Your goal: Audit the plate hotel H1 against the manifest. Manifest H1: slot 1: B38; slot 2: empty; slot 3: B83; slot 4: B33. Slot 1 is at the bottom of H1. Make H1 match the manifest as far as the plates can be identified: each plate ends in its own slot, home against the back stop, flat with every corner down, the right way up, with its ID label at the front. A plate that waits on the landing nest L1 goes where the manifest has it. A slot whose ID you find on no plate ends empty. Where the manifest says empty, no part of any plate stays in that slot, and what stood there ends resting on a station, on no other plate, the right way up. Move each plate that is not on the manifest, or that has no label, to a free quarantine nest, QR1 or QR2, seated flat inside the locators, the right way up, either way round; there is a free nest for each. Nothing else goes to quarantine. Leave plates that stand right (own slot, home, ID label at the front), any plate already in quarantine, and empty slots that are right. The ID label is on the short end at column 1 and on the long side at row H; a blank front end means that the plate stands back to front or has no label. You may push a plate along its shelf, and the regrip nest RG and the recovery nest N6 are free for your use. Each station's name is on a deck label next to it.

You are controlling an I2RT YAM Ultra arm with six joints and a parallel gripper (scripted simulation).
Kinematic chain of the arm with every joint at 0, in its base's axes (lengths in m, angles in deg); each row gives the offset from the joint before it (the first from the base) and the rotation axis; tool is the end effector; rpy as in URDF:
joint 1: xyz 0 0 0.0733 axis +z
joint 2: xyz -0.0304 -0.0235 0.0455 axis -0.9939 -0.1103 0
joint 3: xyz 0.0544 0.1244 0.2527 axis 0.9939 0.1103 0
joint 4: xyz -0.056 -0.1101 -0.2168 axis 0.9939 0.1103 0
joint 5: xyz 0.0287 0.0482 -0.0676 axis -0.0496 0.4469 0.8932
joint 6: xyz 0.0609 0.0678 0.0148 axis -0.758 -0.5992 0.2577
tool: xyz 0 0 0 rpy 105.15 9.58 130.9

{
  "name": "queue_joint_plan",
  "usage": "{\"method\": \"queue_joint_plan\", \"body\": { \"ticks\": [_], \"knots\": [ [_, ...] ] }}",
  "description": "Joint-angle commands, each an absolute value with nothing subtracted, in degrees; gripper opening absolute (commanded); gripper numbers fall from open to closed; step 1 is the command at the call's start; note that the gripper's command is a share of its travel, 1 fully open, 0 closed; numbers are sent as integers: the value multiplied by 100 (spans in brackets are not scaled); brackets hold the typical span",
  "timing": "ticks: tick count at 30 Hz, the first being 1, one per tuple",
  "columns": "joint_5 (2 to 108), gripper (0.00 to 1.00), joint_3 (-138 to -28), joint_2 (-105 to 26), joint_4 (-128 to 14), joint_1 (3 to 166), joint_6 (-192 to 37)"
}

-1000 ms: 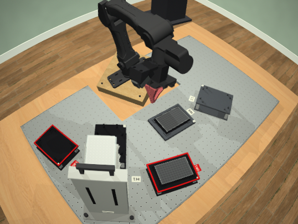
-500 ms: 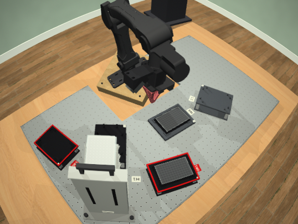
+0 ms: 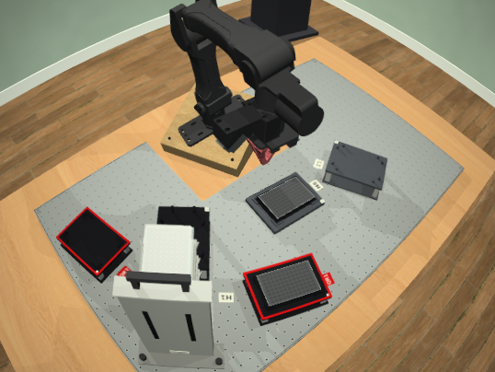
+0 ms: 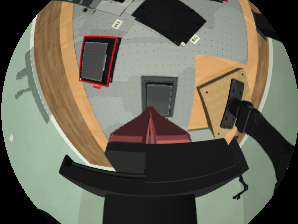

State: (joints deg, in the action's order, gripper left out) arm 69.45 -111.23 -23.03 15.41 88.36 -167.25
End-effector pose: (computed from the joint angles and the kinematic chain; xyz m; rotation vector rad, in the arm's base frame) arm 0.2560 0.0013 0.3451 1.9446 2.0757 -0.0708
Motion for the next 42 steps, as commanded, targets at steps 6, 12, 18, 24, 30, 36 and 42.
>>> {"method": "queue_joint_plan", "body": {
  "ticks": [6, 12, 18, 24, 30, 36, 42],
  "knots": [
    [7026, 0, -11017, -2285, 1568, 9397, -17402],
    [7075, 0, -10894, -2287, 1568, 9829, -17847],
    [7102, 0, -10799, -2279, 1568, 10117, -18145],
    [7135, 0, -10684, -2295, 1568, 10548, -18592],
    [7159, 0, -10603, -2345, 1568, 10974, -19035],
    [7169, 0, -10567, -2396, 1568, 11252, -19324],
    [7167, 100, -10113, -2322, 1221, 11186, -19256]
  ]
}}
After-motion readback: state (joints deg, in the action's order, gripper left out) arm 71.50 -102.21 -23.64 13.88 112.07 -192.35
